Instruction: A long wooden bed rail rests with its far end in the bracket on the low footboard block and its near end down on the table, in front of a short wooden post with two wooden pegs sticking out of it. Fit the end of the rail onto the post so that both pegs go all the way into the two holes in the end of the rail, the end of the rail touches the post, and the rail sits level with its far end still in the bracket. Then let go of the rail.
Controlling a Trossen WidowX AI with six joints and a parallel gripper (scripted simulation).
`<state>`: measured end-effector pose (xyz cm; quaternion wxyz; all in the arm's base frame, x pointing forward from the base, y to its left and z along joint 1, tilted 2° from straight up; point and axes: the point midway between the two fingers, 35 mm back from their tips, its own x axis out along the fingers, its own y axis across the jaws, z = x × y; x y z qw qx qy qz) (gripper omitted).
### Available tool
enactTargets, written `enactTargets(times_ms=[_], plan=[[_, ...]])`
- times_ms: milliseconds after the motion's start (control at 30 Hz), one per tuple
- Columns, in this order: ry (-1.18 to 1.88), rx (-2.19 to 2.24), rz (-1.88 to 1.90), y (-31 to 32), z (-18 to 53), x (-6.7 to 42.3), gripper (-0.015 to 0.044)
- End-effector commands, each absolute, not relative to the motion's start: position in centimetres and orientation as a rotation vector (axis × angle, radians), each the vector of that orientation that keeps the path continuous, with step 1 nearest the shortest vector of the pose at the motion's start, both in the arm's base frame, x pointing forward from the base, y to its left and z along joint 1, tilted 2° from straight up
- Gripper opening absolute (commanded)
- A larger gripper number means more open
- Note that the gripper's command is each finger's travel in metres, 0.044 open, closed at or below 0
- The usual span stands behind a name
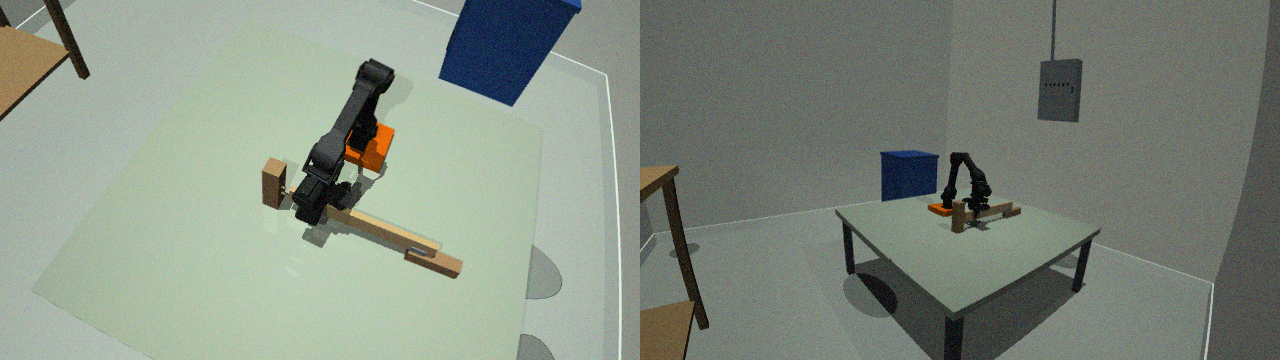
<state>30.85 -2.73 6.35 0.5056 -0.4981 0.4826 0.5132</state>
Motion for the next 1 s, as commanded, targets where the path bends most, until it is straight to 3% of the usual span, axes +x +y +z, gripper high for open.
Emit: enactTargets(times_ms=[0, 967], plan=[[1.158, -1.207, 1.234, -2.92, 6.55, 31.04, 0.0], [1.159, -1.208, 1.234, -3.82, 6.48, 31.03, 0.0]])
